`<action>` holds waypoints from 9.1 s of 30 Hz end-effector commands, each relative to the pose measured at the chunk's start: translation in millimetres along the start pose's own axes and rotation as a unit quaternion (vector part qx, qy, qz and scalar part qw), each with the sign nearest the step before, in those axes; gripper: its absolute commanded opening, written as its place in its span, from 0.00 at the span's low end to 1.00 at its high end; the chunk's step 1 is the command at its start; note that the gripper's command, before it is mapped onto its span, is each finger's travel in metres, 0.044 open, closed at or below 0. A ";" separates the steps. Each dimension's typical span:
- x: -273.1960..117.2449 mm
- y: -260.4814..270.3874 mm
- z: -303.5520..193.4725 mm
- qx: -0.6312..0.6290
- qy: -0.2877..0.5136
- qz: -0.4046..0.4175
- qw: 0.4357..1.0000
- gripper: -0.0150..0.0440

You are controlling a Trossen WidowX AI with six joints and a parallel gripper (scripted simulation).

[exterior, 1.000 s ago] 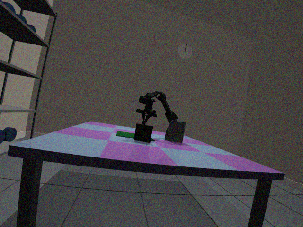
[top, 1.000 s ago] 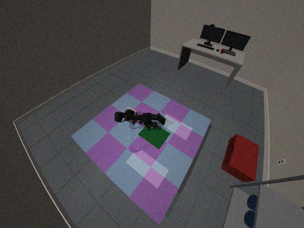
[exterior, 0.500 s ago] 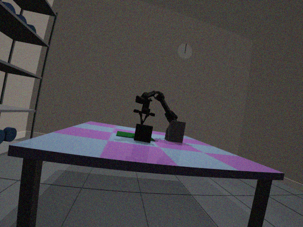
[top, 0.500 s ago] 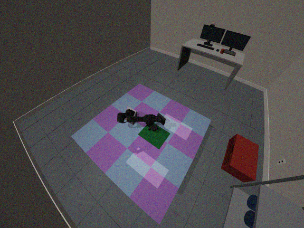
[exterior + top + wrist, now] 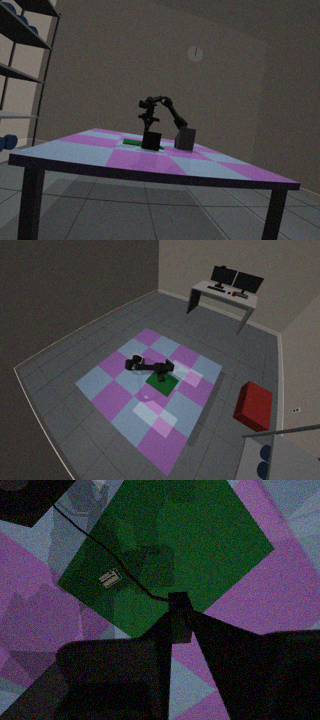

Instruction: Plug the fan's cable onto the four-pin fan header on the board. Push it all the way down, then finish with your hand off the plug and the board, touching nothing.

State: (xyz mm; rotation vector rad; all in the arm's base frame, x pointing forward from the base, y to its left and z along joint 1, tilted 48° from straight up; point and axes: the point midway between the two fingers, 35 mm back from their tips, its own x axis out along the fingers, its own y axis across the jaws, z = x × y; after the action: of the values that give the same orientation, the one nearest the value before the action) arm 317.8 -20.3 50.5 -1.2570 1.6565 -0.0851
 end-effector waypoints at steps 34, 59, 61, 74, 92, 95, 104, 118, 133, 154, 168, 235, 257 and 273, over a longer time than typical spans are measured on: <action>25.2 2.9 18.8 0.191 -0.034 0.074 0.978 0.25; 50.1 16.3 29.7 0.209 -0.109 0.136 0.962 0.25; 51.8 17.0 30.5 0.211 -0.116 0.140 0.961 0.25; 61.1 20.8 35.4 0.217 -0.162 0.160 0.949 0.25; 70.6 22.9 40.3 0.223 -0.230 0.176 0.931 0.25; 71.7 22.9 40.8 0.224 -0.242 0.177 0.928 0.25; 74.6 22.4 41.9 0.225 -0.277 0.177 0.917 0.25; 77.0 20.4 41.7 0.225 -0.333 0.169 0.900 0.25; 76.8 17.0 38.7 0.221 -0.392 0.150 0.880 0.25; 71.9 11.3 29.4 0.210 -0.470 0.106 0.851 0.25; 65.6 7.6 19.9 0.198 -0.517 0.066 0.830 0.25; 26.8 3.6 -19.3 0.143 -0.618 -0.090 0.768 0.25; 41.7 4.9 -25.0 0.141 -0.617 -0.090 0.769 0.25; 55.3 6.9 -30.5 0.141 -0.617 -0.090 0.769 0.25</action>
State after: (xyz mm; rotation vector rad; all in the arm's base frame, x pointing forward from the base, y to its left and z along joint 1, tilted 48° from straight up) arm 294.1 -71.2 26.4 -0.8540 0.3477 0.3121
